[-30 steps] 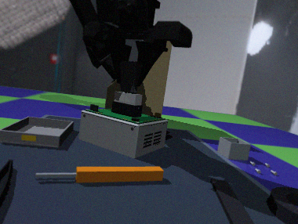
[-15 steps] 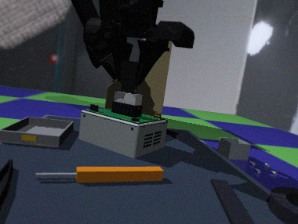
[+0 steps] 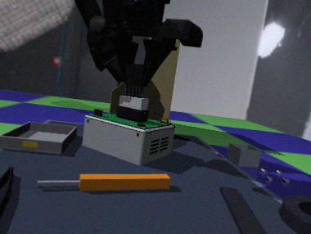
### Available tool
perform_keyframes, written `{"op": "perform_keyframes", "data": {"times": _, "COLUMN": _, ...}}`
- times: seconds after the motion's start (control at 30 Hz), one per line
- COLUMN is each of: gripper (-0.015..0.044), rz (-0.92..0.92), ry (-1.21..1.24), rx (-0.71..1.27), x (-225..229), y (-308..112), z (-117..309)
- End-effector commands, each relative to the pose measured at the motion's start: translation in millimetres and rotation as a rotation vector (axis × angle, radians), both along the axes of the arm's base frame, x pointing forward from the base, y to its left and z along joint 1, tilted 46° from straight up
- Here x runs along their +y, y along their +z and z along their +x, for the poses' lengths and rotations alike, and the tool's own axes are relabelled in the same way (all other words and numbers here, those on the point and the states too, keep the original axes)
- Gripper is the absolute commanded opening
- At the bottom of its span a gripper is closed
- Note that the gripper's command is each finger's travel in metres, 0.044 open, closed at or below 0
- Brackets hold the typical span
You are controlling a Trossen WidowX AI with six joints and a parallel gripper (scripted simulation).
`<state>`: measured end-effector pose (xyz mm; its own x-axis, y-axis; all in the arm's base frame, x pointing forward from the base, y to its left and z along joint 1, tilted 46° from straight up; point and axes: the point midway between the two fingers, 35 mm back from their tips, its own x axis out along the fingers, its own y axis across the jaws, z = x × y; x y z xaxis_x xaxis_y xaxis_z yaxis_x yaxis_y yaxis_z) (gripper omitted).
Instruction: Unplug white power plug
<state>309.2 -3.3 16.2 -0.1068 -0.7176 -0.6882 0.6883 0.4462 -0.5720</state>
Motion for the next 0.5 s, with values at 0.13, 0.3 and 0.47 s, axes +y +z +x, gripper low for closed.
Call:
{"op": "perform_keyframes", "data": {"times": 0.13, "gripper": 0.0000, "rz": -0.077, "ry": -0.014, "rx": 0.048, "x": 19, "y": 5, "z": 8}}
{"op": "perform_keyframes", "data": {"times": 0.3, "gripper": 0.0000, "rz": -0.002, "ry": 0.034, "rx": -0.006, "x": 15, "y": 10, "z": 2}}
{"op": "perform_keyframes", "data": {"times": 0.47, "gripper": 0.0000, "rz": 0.099, "ry": 0.097, "rx": -0.078, "x": 11, "y": 18, "z": -6}}
